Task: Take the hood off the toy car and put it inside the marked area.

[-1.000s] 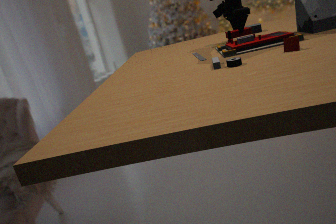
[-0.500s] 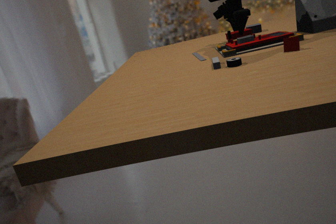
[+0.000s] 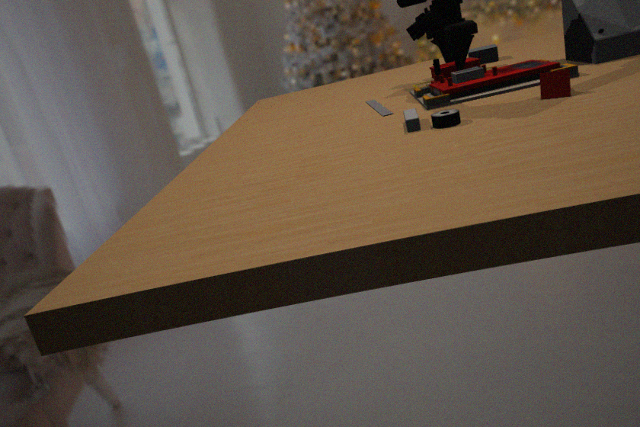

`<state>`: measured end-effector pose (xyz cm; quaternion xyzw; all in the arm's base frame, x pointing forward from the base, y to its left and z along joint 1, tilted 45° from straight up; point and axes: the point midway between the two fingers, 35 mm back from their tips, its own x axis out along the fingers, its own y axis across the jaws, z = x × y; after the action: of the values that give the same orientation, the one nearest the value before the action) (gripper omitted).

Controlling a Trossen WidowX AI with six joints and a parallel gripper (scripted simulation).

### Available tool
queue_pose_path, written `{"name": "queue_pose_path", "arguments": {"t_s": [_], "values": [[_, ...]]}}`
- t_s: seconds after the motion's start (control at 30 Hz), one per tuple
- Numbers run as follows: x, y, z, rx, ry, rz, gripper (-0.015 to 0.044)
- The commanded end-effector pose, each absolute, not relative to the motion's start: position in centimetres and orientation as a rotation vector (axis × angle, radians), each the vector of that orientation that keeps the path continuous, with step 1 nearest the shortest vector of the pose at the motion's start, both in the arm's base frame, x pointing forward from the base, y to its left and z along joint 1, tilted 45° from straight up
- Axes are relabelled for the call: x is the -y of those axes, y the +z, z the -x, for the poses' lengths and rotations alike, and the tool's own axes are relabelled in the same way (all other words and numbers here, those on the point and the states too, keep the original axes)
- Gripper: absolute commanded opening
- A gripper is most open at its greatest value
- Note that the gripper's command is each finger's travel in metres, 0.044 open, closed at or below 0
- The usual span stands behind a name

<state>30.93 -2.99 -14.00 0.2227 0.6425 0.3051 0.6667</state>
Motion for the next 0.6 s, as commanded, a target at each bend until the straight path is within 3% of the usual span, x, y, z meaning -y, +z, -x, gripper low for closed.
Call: {"name": "queue_pose_path", "arguments": {"t_s": [0.0,0.43,0.57], "values": [[2.76,-14.18,-30.92,-1.450,0.687,-0.511,0.0000],[2.33,-14.60,-30.90,-1.450,0.687,-0.511,0.0000],[2.50,-14.48,-30.91,-1.450,0.689,-0.503,0.0105]]}}
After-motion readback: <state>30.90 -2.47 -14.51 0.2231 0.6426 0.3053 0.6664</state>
